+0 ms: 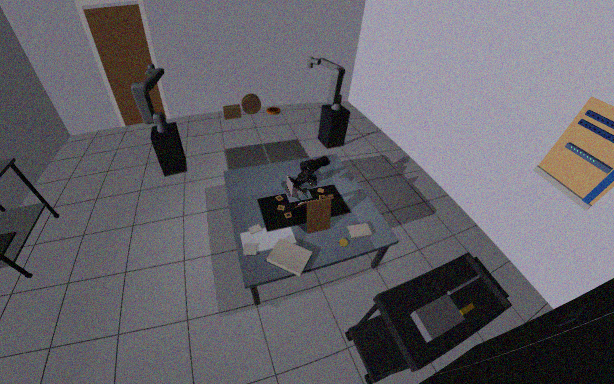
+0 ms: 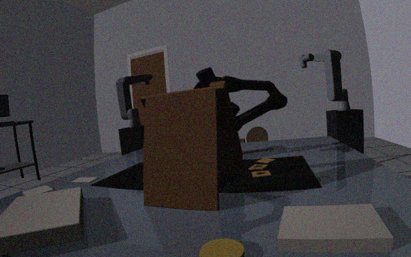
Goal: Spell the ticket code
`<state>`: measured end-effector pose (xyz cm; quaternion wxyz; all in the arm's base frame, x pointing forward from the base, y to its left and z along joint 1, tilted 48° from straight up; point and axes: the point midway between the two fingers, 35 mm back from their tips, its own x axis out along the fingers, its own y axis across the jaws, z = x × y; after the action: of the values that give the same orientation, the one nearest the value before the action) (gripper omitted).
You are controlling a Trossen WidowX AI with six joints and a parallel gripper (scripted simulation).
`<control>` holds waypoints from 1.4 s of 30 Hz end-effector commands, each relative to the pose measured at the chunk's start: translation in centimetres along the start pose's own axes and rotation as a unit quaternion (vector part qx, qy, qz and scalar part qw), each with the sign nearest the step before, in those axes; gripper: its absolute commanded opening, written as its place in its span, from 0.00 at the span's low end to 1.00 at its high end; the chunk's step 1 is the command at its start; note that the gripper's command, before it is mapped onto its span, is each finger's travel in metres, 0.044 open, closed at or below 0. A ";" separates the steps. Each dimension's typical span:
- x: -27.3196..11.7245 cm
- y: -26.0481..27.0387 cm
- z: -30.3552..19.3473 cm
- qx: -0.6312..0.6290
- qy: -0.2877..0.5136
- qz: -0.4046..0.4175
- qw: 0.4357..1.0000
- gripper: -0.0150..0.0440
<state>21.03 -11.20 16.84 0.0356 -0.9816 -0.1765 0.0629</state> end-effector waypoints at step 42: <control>-2.7 -0.2 13.2 -0.895 -0.110 -0.165 0.400 1.00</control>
<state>17.99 -12.37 6.60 -0.7771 -0.5763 -0.2522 0.0207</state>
